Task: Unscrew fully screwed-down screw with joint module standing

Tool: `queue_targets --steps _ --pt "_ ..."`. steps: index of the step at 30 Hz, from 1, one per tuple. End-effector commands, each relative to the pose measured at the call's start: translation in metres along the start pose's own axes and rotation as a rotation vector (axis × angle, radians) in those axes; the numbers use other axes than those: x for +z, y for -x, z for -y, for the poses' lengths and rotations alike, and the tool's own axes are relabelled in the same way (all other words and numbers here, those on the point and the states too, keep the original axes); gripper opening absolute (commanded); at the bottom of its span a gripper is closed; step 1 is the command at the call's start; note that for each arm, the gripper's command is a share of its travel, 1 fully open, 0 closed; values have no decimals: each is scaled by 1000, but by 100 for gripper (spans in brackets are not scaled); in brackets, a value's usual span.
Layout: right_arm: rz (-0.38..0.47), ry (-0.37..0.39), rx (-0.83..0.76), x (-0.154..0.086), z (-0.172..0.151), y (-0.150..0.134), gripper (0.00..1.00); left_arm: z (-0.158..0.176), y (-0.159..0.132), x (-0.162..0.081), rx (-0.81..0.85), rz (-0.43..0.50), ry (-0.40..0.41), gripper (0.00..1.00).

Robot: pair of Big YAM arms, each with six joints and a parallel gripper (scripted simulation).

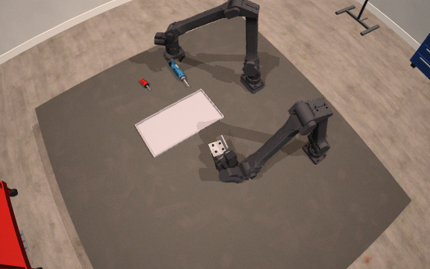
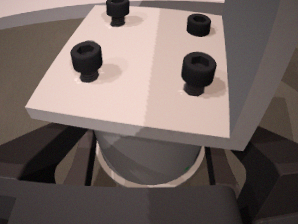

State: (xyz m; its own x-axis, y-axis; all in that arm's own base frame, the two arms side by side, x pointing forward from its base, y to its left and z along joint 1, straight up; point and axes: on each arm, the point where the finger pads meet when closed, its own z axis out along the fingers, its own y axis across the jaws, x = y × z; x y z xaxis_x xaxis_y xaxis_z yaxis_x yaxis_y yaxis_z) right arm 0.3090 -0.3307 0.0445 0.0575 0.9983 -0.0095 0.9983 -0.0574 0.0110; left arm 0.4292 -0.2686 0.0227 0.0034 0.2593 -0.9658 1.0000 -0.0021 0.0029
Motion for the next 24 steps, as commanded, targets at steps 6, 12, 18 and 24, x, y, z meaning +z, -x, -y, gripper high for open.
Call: queue_targets --steps 6,12,18,24 --pt "-10 -13 -2 25 -3 -7 65 -8 8 0 22 7 8 59" --pt "-10 -13 -2 28 -3 -7 65 -8 8 0 22 7 8 59" --pt "-10 -13 -2 38 -3 -7 65 -8 8 0 22 7 8 59" --pt "-10 -13 -2 45 -3 -8 65 -8 8 0 22 7 8 59"
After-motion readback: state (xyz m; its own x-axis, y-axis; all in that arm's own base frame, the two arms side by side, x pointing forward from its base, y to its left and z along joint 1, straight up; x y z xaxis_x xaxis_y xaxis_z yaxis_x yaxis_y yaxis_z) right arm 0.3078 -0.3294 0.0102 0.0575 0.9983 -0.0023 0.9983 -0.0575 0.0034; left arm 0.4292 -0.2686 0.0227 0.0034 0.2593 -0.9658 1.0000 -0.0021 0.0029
